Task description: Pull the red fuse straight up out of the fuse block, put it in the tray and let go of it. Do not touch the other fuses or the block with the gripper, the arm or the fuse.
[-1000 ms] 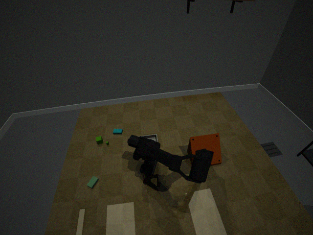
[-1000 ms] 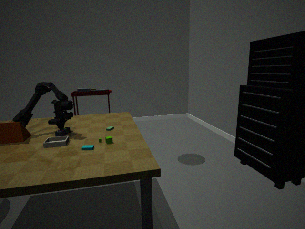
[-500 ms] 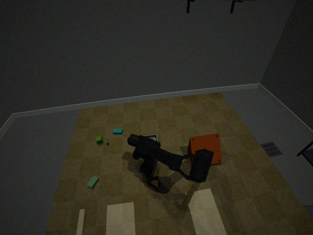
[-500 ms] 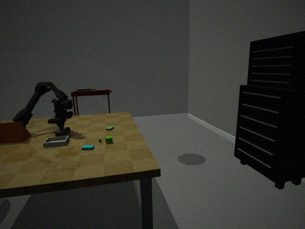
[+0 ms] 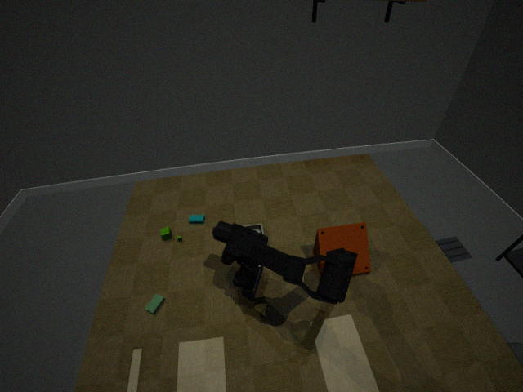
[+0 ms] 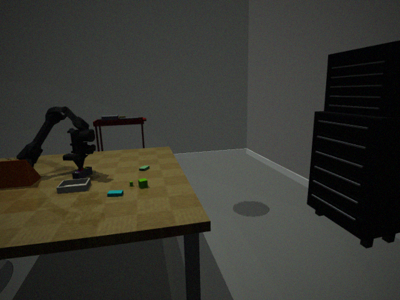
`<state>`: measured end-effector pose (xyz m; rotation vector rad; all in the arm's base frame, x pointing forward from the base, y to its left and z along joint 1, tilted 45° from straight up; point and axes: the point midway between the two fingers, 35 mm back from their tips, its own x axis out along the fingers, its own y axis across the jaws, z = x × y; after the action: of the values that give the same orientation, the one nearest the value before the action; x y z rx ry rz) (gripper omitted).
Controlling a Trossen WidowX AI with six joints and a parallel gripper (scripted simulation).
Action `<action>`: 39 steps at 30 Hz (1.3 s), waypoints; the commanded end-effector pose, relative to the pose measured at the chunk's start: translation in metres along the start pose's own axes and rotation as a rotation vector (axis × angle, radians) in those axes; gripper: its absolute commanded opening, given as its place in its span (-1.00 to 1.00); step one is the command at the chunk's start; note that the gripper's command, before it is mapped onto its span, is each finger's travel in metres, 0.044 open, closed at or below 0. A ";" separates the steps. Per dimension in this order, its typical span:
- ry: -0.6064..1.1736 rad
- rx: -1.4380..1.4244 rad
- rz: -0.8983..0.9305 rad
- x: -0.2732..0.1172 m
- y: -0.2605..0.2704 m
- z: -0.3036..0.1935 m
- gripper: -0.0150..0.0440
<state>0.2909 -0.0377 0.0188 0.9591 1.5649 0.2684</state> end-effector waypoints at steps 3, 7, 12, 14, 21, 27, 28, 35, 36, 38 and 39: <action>-0.001 -0.005 -0.003 -0.004 0.000 0.000 -0.49; -0.001 -0.005 -0.003 -0.006 0.000 0.000 -0.49; -0.001 -0.005 -0.002 -0.008 0.000 0.000 -0.49; -0.001 -0.005 -0.002 -0.009 0.000 0.000 -0.49; -0.001 -0.004 -0.002 -0.013 0.000 0.000 -0.49; -0.001 -0.004 -0.002 -0.016 0.000 0.000 -0.49; -0.001 -0.004 -0.002 -0.016 0.000 0.000 -0.49; 0.000 -0.004 -0.002 -0.020 0.000 0.000 -0.49; 0.000 -0.003 -0.001 -0.020 0.000 0.000 -0.49; 0.000 -0.003 -0.001 -0.021 0.000 0.000 -0.49; 0.000 -0.003 -0.001 -0.022 0.000 0.000 -0.49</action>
<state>0.2897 -0.0510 0.0328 0.9627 1.5641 0.2685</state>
